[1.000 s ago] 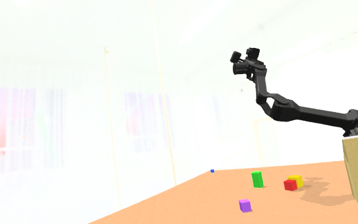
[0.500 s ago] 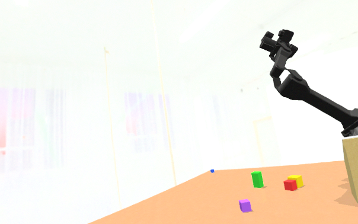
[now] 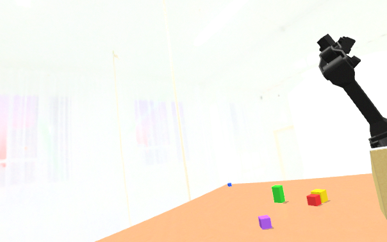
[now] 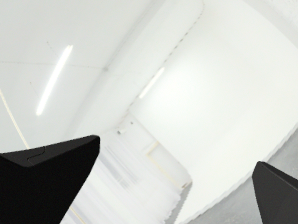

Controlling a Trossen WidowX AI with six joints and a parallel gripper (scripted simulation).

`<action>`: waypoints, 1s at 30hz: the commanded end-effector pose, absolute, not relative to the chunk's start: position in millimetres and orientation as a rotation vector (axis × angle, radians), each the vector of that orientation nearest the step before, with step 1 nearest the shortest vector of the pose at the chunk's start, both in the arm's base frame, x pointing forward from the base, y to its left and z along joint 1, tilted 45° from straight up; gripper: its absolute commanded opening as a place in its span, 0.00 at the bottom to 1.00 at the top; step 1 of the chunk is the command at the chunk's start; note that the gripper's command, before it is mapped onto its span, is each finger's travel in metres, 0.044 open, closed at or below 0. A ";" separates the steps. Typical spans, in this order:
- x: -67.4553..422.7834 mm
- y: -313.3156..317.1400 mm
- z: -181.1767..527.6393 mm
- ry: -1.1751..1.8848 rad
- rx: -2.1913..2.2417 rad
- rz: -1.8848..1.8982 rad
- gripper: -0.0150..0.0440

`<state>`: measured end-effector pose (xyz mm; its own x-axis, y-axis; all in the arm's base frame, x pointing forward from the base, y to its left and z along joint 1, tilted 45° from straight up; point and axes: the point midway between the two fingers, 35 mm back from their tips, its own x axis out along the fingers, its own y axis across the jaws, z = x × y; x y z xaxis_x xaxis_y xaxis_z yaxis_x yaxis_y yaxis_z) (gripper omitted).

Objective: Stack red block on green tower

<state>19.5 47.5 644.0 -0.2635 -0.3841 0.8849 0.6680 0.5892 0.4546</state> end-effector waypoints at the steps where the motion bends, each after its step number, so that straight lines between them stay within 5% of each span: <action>1: -14.3 -3.1 634.3 -1.489 -0.128 -1.155 1.00; 14: -40.4 -150.1 574.2 -1.121 0.179 -1.450 1.00; 30: 40.8 -278.8 449.6 -0.334 0.322 -1.549 1.00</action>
